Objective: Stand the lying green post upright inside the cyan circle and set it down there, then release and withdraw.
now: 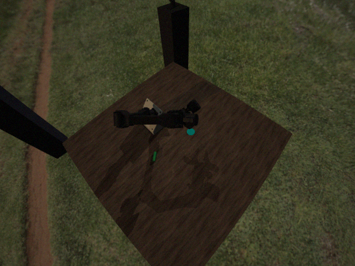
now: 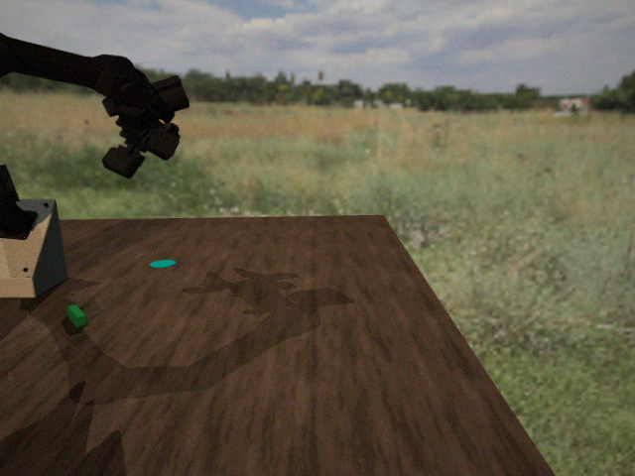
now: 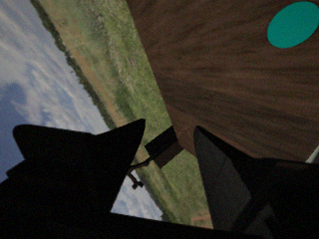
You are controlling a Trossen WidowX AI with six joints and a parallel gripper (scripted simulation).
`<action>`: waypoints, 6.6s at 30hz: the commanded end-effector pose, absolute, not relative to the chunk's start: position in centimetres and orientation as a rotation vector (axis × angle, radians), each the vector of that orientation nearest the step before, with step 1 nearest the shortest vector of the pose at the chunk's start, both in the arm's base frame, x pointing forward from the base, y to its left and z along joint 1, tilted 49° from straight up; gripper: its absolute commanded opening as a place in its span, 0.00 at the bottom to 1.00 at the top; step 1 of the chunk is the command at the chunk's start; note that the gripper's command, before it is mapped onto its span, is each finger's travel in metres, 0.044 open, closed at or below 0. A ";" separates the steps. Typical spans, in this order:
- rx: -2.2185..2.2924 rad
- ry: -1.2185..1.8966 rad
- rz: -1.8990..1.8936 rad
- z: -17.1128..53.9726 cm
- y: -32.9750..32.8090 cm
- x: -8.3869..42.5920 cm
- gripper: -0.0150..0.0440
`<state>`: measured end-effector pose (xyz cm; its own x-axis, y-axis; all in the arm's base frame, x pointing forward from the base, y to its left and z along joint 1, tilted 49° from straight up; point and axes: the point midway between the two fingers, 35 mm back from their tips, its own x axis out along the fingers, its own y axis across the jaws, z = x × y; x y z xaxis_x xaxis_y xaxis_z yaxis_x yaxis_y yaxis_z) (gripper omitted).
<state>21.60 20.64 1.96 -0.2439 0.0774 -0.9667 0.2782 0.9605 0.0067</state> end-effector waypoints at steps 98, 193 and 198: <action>-0.045 1.004 -1.093 17.2 -8.3 22.7 0.29; -1.162 1.575 -0.084 1.8 9.9 27.0 0.29; -1.222 1.594 -0.029 0.8 10.8 26.7 0.29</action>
